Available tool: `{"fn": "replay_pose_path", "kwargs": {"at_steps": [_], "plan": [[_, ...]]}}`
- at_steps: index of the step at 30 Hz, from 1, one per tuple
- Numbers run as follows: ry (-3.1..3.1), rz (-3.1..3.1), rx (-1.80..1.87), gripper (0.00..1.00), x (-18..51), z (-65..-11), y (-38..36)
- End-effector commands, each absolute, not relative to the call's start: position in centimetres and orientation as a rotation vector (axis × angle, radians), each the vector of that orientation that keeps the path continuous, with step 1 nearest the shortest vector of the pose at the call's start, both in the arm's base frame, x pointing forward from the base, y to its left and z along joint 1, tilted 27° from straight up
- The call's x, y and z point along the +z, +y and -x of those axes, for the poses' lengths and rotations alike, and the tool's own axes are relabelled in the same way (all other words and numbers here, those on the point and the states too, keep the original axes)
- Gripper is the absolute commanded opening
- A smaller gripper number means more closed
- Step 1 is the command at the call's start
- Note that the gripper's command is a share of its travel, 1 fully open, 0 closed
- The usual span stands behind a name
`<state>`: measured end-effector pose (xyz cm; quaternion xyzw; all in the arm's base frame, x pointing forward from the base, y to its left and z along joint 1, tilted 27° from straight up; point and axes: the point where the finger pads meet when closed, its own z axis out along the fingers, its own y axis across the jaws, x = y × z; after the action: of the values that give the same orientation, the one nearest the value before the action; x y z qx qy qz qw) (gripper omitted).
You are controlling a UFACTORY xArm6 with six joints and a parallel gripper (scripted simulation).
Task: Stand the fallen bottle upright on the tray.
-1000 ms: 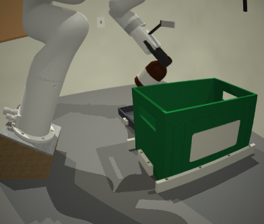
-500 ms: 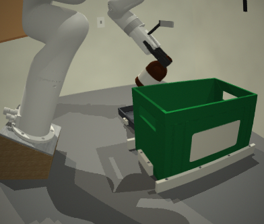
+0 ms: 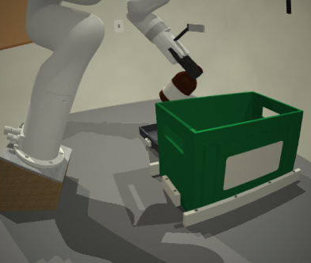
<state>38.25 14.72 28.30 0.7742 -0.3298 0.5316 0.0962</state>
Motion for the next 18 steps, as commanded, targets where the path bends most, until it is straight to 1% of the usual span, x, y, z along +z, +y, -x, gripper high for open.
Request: {"fn": "replay_pose_path", "kwargs": {"at_steps": [1,18], "plan": [[-0.977,-2.284,1.586,0.0,28.39,-38.27,14.77],[-0.955,-2.188,1.669,0.0,28.28,-38.22,14.74]]}}
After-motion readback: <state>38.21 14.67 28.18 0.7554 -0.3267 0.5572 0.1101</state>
